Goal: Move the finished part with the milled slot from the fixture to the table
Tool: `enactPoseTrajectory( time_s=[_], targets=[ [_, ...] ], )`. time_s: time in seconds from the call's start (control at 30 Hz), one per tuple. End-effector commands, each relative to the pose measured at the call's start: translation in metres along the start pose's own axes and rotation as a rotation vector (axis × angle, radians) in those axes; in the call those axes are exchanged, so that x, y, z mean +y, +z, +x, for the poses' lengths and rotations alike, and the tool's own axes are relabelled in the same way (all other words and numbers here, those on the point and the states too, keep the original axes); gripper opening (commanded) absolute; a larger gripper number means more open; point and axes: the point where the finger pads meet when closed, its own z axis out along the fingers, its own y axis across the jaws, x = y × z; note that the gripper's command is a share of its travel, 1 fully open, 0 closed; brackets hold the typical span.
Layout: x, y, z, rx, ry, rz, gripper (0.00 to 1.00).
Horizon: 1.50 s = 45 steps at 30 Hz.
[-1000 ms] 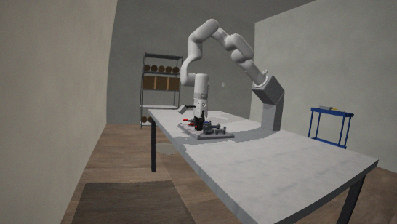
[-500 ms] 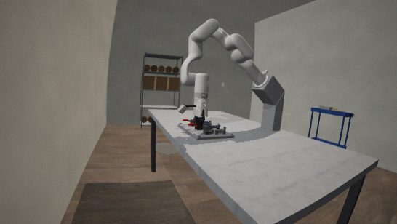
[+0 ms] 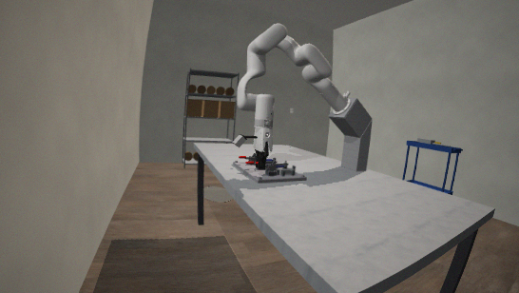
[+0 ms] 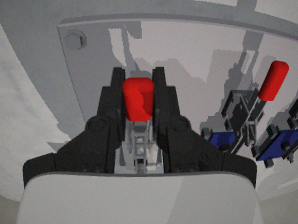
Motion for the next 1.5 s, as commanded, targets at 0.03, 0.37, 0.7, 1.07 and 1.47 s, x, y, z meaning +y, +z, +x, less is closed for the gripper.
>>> enactPoseTrajectory(
  time_s=[0.03, 0.37, 0.7, 1.07, 1.47],
  targets=[
    [0.0, -0.003, -0.001, 0.002, 0.0, 0.001, 0.0],
    [0.0, -0.011, -0.007, 0.002, 0.0, 0.001, 0.0],
    [0.0, -0.017, -0.015, 0.002, 0.0, 0.001, 0.0],
    [0.0, -0.021, -0.022, 0.002, 0.0, 0.001, 0.0],
    [0.0, -0.023, -0.031, 0.002, 0.0, 0.001, 0.0]
  ],
)
